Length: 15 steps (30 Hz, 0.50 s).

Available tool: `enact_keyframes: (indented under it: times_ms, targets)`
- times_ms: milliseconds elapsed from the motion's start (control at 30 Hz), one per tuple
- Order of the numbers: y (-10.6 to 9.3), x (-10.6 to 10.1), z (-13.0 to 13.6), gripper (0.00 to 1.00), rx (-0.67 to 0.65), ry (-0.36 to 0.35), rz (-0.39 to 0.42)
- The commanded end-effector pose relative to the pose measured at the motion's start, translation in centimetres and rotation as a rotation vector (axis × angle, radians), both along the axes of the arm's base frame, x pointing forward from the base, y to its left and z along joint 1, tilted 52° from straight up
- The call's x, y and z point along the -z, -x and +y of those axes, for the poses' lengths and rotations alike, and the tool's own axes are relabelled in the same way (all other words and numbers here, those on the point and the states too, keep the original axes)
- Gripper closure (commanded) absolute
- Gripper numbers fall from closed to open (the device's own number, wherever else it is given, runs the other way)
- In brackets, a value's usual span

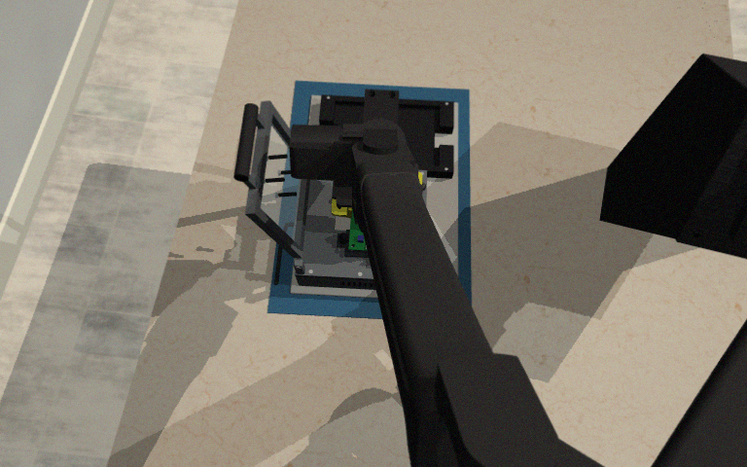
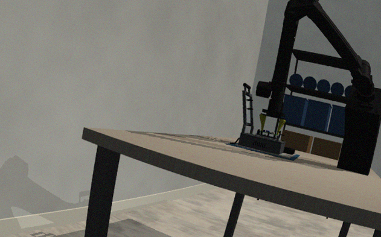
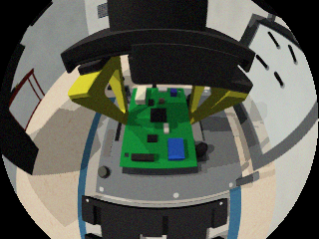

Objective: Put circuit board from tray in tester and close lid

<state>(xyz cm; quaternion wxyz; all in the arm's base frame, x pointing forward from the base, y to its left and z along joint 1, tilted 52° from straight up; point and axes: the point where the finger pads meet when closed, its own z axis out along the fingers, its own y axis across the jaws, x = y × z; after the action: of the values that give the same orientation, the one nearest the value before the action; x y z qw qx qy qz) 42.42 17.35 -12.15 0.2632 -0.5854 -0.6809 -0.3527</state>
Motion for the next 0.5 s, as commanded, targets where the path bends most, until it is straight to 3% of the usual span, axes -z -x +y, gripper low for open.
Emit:
enact_keyframes:
  times_ms: [0,467]
  targets:
    - [-0.23,0.21,-0.54,0.28,0.016,0.001,0.0]
    - [-0.41,0.15,-0.53,0.28,0.016,0.001,-0.003]
